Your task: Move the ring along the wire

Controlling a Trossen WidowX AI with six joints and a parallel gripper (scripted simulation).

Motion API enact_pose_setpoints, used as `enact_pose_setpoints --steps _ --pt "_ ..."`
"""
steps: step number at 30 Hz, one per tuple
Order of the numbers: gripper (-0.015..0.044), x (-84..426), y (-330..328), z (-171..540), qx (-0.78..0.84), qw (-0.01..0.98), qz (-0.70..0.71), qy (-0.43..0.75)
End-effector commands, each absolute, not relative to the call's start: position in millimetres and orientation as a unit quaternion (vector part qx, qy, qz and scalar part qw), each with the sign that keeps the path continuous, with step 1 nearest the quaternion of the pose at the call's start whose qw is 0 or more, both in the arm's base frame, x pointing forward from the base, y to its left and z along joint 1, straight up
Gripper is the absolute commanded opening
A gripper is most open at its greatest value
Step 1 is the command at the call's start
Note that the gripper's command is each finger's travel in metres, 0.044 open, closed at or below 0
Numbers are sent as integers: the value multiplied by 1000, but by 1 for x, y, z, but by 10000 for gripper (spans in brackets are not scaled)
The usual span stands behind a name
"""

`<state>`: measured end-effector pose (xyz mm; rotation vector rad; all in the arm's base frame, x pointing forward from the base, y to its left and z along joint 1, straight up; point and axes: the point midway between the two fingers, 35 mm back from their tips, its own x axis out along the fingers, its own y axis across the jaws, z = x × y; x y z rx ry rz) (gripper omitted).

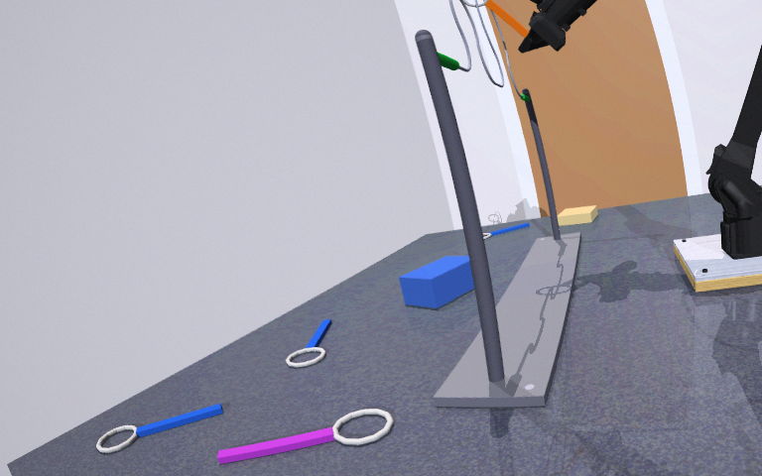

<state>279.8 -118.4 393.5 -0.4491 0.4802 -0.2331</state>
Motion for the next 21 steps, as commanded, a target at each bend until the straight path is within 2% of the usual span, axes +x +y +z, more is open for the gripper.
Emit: enact_pose_setpoints --steps 1,21 --pt "-150 277 -119 398 -246 935 -122 226" --pt "-150 277 -125 402 -360 897 -151 209"
